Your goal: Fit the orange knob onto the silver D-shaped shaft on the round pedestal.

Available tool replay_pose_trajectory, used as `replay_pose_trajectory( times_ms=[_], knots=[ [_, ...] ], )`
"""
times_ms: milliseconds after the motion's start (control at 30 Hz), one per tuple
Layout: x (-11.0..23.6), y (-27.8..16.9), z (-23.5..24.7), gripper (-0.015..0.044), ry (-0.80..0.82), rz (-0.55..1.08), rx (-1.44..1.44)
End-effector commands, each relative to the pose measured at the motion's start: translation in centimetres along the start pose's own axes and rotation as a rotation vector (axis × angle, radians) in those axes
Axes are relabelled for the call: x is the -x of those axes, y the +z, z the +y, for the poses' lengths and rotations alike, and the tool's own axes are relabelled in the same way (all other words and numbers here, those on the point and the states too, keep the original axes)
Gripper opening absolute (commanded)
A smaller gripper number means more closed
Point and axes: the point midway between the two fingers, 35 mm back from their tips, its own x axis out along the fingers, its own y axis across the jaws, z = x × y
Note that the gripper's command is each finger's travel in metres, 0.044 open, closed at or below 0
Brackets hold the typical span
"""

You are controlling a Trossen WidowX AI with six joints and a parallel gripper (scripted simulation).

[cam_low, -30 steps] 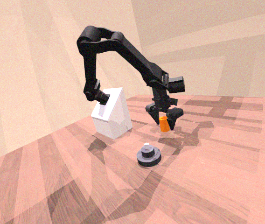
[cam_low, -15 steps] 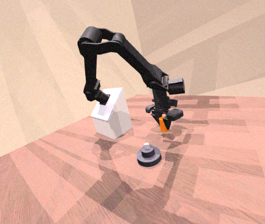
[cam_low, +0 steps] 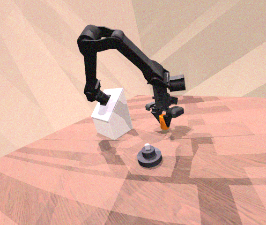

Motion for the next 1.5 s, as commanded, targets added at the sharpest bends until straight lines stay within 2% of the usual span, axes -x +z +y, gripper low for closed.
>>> replay_pose_trajectory(
  times_ms=[0,1167,1467],
  knots=[
    [1.5,0.3,-0.6,0.0000,-0.012,-0.014,-0.013],
    [12.4,0.5,-0.4,0.0000,-0.011,-0.014,-0.013],
    [12.4,-0.3,-1.2,0.0000,-0.009,-0.021,-0.011]
  ],
)
